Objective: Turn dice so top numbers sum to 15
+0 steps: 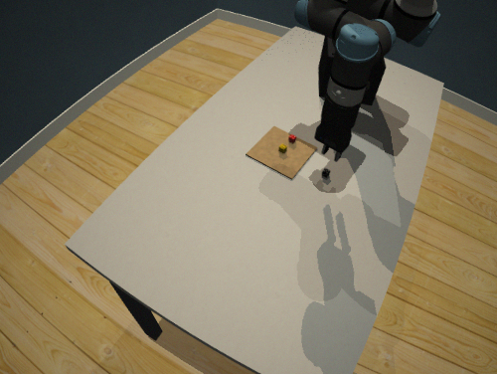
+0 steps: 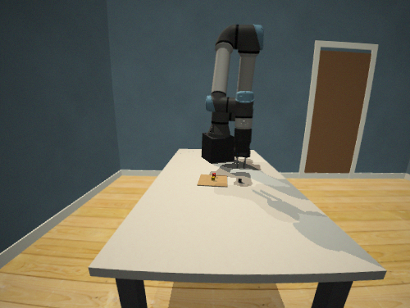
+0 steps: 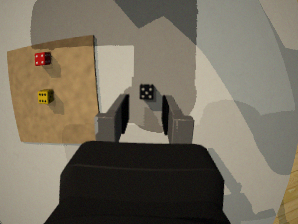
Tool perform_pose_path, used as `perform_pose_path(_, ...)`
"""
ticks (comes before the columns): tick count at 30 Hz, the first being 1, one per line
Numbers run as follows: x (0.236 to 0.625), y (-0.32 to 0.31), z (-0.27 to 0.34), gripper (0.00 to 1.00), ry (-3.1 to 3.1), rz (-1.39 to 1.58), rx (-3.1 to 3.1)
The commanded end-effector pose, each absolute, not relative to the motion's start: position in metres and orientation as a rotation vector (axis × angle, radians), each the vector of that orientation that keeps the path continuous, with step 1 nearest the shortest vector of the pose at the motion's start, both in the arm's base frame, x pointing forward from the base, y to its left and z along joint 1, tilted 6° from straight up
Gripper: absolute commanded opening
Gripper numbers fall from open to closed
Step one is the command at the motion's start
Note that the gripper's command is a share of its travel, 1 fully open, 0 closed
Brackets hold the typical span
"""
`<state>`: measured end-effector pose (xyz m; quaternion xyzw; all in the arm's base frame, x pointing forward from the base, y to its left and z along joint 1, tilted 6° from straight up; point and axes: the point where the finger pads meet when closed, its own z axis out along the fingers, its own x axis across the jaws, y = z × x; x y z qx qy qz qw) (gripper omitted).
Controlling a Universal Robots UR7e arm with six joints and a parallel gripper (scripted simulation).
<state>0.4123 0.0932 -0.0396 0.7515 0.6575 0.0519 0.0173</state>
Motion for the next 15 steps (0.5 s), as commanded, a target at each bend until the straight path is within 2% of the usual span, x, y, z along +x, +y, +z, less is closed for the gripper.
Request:
perform_pose_path(1, 0.412, 0.093, -0.047, 0.64, 2.042, 0.158, 2.338)
perform_pose_path(15, 0.413, 0.094, -0.065, 0.64, 2.042, 0.158, 2.338)
